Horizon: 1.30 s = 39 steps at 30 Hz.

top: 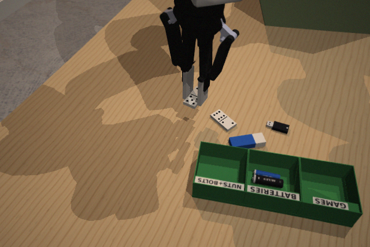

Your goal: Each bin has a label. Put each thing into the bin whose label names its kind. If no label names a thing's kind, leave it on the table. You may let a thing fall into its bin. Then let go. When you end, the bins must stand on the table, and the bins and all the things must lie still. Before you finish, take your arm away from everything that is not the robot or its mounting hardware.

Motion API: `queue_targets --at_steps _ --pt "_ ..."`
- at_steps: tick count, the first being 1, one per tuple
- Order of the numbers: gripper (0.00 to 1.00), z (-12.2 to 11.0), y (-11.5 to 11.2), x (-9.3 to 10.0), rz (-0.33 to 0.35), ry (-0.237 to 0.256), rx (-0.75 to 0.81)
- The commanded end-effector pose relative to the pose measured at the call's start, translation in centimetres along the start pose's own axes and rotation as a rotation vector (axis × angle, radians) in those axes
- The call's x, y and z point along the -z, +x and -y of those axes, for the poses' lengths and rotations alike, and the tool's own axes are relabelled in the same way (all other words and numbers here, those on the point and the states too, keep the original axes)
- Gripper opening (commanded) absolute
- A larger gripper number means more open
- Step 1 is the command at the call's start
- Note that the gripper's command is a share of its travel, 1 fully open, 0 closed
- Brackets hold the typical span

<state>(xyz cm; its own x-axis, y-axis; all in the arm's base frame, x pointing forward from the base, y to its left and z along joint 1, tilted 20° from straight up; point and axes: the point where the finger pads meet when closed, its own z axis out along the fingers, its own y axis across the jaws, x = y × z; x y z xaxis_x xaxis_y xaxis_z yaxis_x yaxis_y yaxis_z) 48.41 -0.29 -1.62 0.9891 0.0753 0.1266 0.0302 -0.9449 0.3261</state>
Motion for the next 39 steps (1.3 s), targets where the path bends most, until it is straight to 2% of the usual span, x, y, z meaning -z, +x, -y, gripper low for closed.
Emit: queue_targets --at_steps 1,14,16,23,29,31,39 --pt "0.13 0.0 0.0 0.1 0.001 0.000 0.002" --pt "0.13 0.0 0.0 0.1 0.001 0.000 0.002" --pt "0.13 0.0 0.0 0.8 0.001 0.000 0.002" --pt "0.13 0.0 0.0 0.8 0.001 0.000 0.002" --pt "0.13 3.6 0.5 0.8 0.001 0.000 0.002" --pt "0.13 3.6 0.5 0.8 0.001 0.000 0.002" --pt "0.13 8.3 1.1 0.8 0.001 0.000 0.002"
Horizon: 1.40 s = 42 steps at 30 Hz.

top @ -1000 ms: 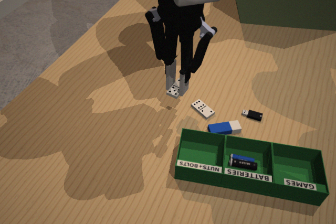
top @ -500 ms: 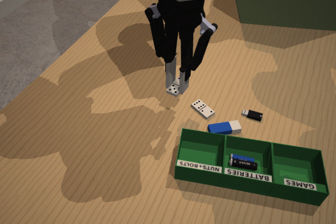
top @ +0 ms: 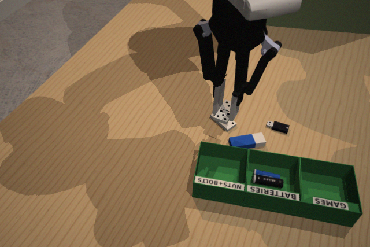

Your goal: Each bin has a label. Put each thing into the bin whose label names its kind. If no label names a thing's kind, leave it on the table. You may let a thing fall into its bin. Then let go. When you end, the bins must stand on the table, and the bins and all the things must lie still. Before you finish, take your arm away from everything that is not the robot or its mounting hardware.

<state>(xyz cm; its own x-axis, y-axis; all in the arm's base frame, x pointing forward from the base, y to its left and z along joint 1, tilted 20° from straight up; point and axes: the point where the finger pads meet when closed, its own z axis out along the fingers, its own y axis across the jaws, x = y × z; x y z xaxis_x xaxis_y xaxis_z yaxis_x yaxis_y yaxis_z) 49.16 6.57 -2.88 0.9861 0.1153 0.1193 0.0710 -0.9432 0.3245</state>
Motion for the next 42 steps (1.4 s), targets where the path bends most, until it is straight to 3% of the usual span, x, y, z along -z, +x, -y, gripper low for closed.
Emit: queue_targets --at_steps 1,19,22,26,34,42 --pt "0.13 2.1 0.1 -0.1 0.007 -0.007 -0.039" --pt "0.13 11.2 1.7 -0.2 0.007 -0.007 -0.039" --pt "0.13 13.0 2.0 -0.2 0.006 -0.006 -0.171" --pt "0.13 14.2 2.2 -0.2 0.004 -0.002 -0.199" --pt "0.13 18.9 3.0 -0.3 0.002 0.011 -0.338" --pt "0.13 19.1 3.0 -0.3 0.003 0.018 -0.437"
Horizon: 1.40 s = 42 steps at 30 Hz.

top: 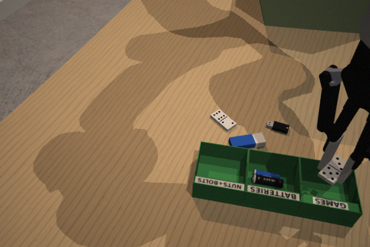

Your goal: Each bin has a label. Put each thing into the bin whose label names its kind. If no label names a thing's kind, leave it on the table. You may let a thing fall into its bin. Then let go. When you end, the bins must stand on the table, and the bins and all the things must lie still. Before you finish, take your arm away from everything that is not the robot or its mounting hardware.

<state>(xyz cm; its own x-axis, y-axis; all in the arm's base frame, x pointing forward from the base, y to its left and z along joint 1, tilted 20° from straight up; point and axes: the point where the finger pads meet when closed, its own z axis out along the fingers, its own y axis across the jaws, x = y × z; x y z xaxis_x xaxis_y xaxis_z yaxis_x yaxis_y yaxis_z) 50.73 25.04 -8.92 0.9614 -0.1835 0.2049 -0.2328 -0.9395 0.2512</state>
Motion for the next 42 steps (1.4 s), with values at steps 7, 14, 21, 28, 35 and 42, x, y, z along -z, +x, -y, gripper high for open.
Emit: queue_targets --at_steps 7,14,21,28,35,42 --pt "0.13 -0.08 0.12 -0.12 -0.001 -0.010 -0.260" --pt "0.13 -0.02 0.13 -0.12 0.001 -0.015 -0.381" --pt "0.13 -0.01 0.16 -0.12 0.001 -0.020 -0.496" --pt "0.13 0.03 0.17 -0.12 -0.001 -0.025 -0.618" --pt "0.13 0.04 0.18 -0.12 -0.004 -0.027 -0.705" --pt "0.13 0.05 0.19 -0.12 -0.012 -0.028 -0.854"
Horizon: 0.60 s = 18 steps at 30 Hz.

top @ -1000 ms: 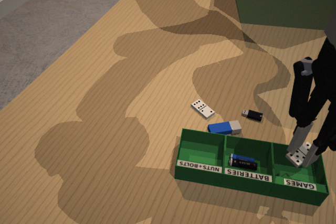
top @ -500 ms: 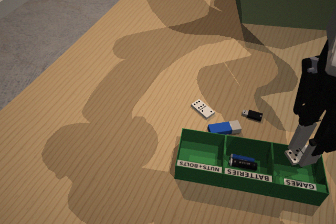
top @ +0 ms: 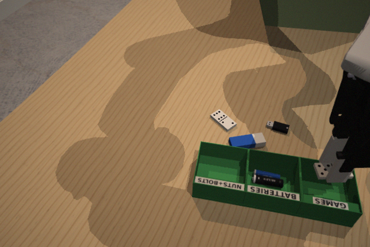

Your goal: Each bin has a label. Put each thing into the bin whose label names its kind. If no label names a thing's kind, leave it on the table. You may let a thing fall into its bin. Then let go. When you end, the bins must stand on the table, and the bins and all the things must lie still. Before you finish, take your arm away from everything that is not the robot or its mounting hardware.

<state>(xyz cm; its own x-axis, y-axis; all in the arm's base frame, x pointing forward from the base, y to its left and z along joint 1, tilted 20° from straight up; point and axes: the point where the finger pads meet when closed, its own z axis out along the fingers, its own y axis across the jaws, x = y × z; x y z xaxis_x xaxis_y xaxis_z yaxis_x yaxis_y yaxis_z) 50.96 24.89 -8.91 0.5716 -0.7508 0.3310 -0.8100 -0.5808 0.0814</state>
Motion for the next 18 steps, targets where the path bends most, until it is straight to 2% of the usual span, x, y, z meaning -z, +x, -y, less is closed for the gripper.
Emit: queue_targets --at_steps 1,6,18 --pt "0.13 0.06 -0.14 -0.05 -0.007 0.006 -0.157" --pt "0.13 0.01 -0.15 -0.05 -0.010 0.008 -0.231" --pt "0.13 -0.07 -0.09 -0.05 -0.010 0.008 -0.231"
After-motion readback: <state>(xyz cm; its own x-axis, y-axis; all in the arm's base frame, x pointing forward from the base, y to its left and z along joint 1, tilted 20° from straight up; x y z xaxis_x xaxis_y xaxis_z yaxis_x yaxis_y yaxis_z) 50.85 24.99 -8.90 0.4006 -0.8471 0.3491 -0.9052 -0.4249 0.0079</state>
